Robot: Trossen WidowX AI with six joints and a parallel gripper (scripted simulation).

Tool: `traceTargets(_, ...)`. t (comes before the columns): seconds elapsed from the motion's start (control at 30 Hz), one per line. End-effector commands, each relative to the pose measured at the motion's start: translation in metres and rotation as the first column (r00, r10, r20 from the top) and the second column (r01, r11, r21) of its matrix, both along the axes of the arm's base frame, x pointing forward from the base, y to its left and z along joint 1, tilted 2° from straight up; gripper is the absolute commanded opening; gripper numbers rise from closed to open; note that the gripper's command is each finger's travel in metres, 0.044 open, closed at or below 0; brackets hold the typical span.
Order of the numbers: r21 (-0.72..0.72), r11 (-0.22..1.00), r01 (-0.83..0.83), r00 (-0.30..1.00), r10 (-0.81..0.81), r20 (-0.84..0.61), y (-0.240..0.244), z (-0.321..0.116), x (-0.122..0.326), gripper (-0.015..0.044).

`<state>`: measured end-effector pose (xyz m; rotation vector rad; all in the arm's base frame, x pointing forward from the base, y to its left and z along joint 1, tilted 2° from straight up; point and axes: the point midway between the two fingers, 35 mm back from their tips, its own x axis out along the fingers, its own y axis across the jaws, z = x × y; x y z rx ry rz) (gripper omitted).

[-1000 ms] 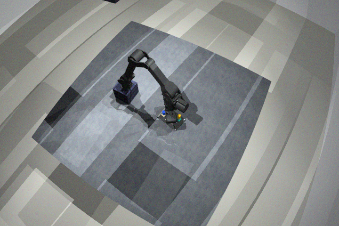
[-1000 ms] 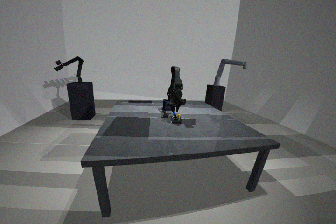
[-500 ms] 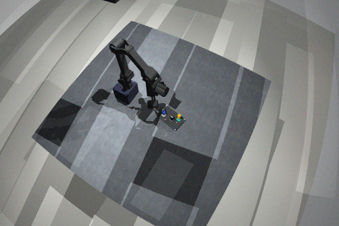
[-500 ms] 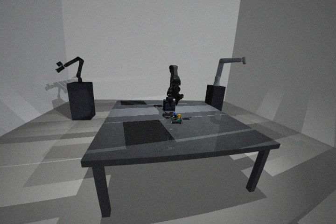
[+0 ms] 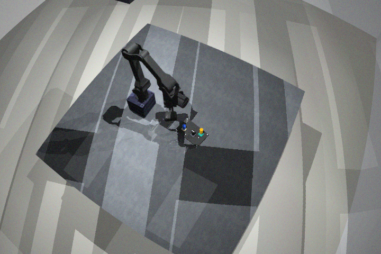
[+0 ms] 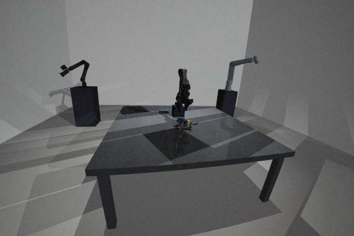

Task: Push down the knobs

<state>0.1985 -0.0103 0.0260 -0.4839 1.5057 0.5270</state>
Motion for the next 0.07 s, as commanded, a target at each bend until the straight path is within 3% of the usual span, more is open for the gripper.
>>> traceTargets(0.0,0.004,1.000,0.005,1.000,-0.005,-0.003,0.0008,-0.0010,-0.0015,0.0440)
traceTargets(0.03,0.004,1.000,0.005,1.000,-0.005,-0.003,0.0008,-0.0010,-0.0015,0.0440)
